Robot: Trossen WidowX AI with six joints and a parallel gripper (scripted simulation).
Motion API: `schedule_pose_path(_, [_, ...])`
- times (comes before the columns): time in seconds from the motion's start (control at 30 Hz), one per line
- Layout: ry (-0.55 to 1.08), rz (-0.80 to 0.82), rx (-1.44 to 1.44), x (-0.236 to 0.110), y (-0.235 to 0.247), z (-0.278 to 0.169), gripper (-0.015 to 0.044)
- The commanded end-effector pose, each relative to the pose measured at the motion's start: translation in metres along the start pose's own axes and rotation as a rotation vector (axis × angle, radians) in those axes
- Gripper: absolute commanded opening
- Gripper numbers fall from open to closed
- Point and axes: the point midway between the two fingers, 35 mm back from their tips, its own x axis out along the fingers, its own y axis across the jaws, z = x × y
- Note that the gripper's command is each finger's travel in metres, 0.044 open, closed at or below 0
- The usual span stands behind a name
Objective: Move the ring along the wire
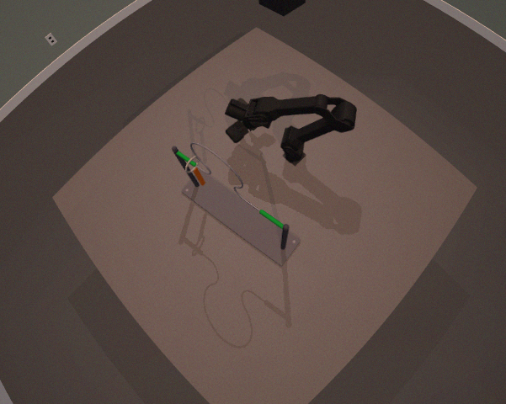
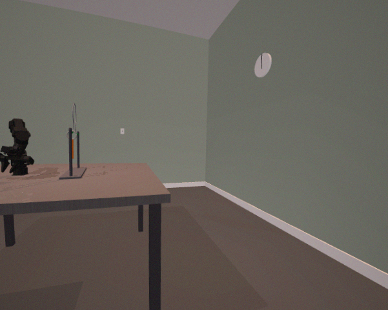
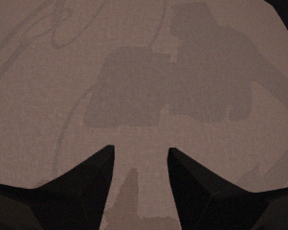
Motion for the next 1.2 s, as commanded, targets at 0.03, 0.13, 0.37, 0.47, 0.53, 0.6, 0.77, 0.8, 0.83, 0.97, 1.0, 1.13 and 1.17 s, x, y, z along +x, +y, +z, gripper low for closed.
schedule_pose_path(0.03, [-0.049, 0.374, -0.115, 0.026, 0.071, 0.012, 0.0160])
schedule_pose_path(0.13, [-0.096, 0.521, -0.174, 0.030, 0.096, 0.016, 0.0160])
schedule_pose_path(0.37, [-0.238, 0.839, -0.329, 0.026, 0.139, 0.017, 0.0160])
schedule_pose_path(0.47, [-0.316, 0.966, -0.405, 0.019, 0.151, 0.014, 0.0160])
schedule_pose_path(0.53, [-0.373, 1.048, -0.459, 0.013, 0.157, 0.011, 0.0160])
schedule_pose_path(0.6, [-0.435, 1.127, -0.516, 0.006, 0.161, 0.007, 0.0160])
schedule_pose_path(0.77, [-0.604, 1.310, -0.669, -0.016, 0.165, -0.009, 0.0160])
schedule_pose_path(0.8, [-0.630, 1.346, -0.699, -0.020, 0.164, -0.014, 0.0160])
schedule_pose_path(0.83, [-0.656, 1.374, -0.725, -0.024, 0.164, -0.017, 0.0160])
schedule_pose_path(0.97, [-0.771, 1.472, -0.826, -0.039, 0.160, -0.031, 0.0160])
schedule_pose_path(1.0, [-0.797, 1.499, -0.854, -0.044, 0.158, -0.036, 0.0160])
schedule_pose_path(1.13, [-0.916, 1.568, -0.951, -0.059, 0.150, -0.050, 0.0160])
schedule_pose_path(1.17, [-0.927, 1.575, -0.961, -0.061, 0.150, -0.051, 0.0160])
